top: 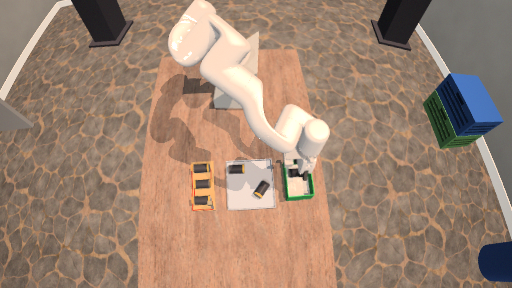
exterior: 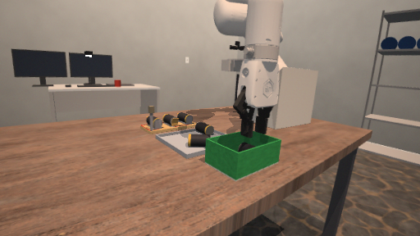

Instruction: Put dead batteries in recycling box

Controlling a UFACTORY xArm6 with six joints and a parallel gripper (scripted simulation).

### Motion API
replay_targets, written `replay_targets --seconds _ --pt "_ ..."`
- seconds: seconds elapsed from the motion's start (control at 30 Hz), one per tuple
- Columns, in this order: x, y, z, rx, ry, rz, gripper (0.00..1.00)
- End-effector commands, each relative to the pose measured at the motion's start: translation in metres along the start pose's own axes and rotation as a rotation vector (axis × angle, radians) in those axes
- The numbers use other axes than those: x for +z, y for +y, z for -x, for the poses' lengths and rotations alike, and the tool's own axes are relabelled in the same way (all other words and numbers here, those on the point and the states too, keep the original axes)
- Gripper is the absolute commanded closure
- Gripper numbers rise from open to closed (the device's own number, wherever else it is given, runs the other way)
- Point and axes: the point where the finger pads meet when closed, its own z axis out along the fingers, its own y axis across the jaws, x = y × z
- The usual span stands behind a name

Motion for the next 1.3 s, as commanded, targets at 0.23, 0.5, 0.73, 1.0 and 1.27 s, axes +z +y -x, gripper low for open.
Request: replay_targets --seconds 0.23,0.5,0.73,1.0,1.27 --pt "-0.036 -0.001 0.000 0.002 -0.002 -0.004 0.49" --pt "-0.037 -0.001 0.000 0.002 -0.002 -0.004 0.49" --pt "-0.074 -0.001 0.000 0.002 -0.002 -0.004 0.49" --pt "-0.074 -0.001 -0.001 0.002 -0.002 -0.004 0.49" --pt "-0.074 0.001 -0.025 0.002 -0.002 -0.004 0.49"
